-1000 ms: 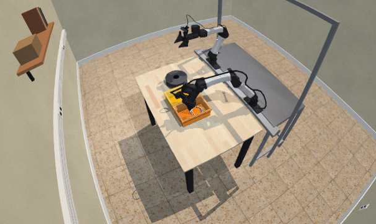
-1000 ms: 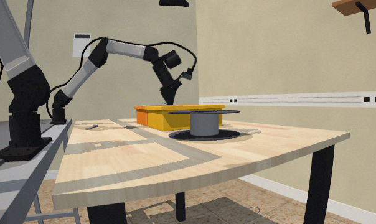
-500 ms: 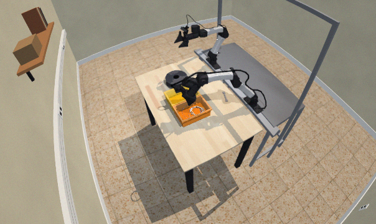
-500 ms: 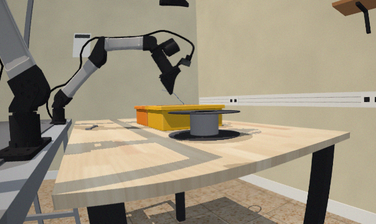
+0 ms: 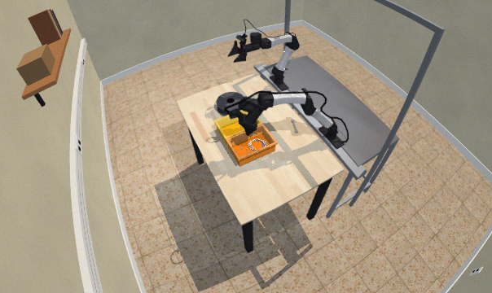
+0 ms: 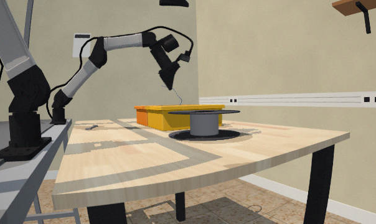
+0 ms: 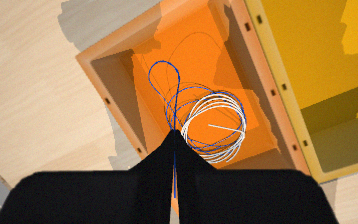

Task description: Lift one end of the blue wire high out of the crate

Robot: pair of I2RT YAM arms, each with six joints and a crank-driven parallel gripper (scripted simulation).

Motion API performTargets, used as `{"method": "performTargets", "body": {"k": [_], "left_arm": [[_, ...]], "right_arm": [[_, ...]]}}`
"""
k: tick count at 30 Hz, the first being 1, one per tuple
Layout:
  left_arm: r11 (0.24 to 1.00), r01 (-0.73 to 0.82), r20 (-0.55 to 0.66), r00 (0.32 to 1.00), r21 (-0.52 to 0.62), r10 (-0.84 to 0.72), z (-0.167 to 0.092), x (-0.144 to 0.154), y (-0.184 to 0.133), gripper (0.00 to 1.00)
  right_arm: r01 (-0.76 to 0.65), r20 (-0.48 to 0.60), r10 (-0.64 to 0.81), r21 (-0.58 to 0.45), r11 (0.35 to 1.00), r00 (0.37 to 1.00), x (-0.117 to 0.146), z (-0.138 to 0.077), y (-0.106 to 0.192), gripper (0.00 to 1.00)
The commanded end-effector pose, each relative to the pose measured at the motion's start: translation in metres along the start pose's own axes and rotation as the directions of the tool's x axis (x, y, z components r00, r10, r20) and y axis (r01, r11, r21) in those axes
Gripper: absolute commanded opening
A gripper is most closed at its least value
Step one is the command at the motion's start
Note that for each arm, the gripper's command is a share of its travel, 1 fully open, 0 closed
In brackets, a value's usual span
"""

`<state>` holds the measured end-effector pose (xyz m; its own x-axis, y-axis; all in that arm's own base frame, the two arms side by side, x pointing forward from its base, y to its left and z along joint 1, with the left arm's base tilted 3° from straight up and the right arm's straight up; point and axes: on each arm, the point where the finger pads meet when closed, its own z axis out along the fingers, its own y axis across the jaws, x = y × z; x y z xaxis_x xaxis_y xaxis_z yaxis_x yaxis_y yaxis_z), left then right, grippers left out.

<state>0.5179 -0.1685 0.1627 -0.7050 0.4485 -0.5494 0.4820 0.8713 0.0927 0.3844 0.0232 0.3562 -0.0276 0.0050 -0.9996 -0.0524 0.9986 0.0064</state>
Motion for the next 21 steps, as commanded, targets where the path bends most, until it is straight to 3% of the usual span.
{"method": "performTargets", "body": {"k": [1,21], "left_arm": [[1.0,-0.003,-0.031,0.999,0.005,0.003,0.0092,0.0082,0.0032,0.0],[1.0,-0.003,-0.019,1.0,0.002,0.003,0.0136,0.0114,0.002,0.0]], "right_arm": [[0.006,0.027,-0.006,0.002,1.0,1.0,-0.0042,-0.0027,-0.0035,1.0],[0.006,0.027,-0.006,0.002,1.0,1.0,-0.0042,-0.0027,-0.0035,1.0]]}}
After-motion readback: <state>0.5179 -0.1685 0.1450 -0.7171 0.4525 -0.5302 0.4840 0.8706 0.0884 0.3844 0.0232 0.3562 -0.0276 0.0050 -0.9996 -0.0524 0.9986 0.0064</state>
